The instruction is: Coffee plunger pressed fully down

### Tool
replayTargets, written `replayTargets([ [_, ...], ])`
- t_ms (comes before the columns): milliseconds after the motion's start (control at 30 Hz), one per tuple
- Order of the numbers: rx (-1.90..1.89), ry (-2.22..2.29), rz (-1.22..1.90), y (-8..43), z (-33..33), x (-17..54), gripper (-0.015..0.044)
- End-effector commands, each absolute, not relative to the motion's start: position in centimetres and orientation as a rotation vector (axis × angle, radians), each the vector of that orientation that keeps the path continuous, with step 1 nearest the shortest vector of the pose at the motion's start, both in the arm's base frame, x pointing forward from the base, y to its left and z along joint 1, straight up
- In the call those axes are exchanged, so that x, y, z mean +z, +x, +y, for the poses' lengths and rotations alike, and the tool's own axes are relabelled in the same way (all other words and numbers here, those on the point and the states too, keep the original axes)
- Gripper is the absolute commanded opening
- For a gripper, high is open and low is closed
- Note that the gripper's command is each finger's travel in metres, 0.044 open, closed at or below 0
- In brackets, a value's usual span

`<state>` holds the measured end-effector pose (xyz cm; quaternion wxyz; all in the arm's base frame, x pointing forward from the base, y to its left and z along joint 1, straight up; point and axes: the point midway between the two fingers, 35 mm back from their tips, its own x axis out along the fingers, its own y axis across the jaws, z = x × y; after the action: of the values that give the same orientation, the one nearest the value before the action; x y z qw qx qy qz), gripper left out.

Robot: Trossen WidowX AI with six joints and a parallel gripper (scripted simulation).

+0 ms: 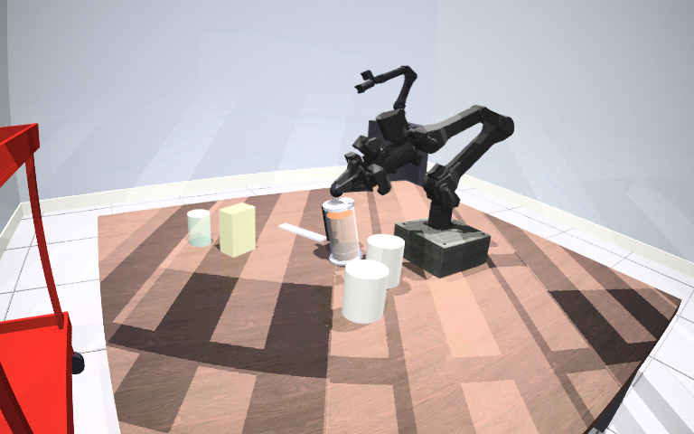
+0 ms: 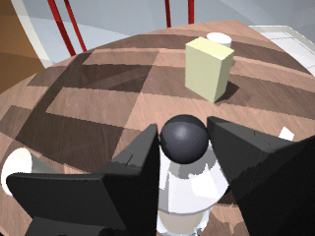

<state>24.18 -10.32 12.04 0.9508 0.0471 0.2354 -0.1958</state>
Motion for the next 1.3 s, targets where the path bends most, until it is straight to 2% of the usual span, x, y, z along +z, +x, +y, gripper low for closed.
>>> replayTargets([
  [0,-0.395,0.094,0.503,24.2,-10.3,11.4,0.0118],
  [367,-0.398,0.095,0.477,24.2,-10.4,12.0,0.0118],
  [767,-0.398,0.095,0.477,24.2,-10.4,12.0,0.0433],
  [1000,-0.396,0.094,0.484,23.8,-10.0,14.0,0.044],
  [1167,-0.39,0.094,0.503,21.0,-8.6,19.0,0.044],
  [1267,-0.389,0.093,0.506,20.3,-8.3,19.6,0.044],
])
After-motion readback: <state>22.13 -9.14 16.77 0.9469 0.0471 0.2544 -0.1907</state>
